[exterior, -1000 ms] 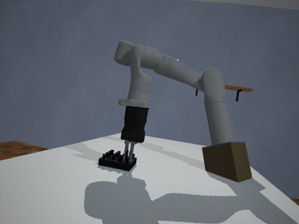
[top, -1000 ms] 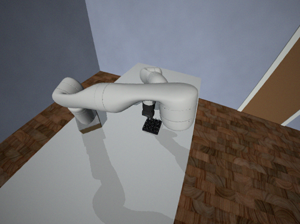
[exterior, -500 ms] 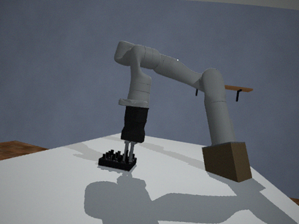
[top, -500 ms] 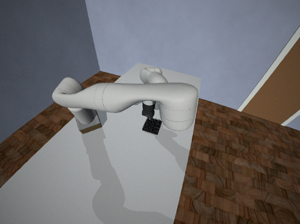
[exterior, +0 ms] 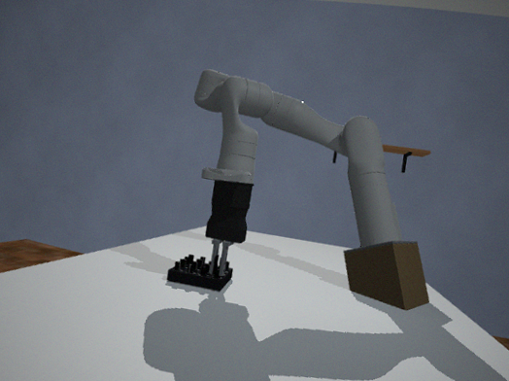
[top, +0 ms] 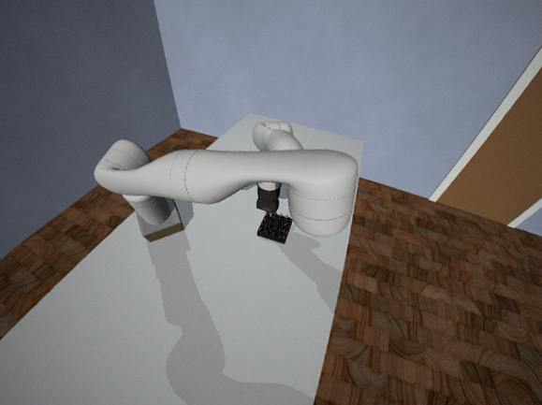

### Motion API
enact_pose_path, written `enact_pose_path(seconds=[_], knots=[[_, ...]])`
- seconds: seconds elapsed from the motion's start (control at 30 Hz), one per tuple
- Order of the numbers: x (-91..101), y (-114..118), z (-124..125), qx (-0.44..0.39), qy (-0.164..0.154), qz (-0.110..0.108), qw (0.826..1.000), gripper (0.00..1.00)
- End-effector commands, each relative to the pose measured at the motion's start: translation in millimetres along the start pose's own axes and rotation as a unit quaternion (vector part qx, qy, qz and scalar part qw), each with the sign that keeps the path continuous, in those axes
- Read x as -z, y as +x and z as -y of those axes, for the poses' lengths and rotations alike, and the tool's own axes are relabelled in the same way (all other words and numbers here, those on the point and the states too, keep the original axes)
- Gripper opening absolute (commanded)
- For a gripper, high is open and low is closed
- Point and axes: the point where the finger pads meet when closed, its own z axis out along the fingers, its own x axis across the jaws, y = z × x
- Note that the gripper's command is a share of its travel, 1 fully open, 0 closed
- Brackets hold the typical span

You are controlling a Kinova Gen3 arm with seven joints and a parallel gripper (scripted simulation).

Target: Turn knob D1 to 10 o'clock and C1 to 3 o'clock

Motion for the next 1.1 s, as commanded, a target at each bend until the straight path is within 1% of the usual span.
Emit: enact_pose_path(seconds=[0.0, 0.63, 1.07], knots=[[0.6, 0.3, 0.4, 0.0, 0.0, -0.001, 1.0, 0.3], [0.6, 0.3, 0.4, 0.009, 0.0, -0.001, 1.0, 0.3], [0.6, 0.3, 0.4, 0.038, 0.0, -0.001, 0.999, 0.3]])
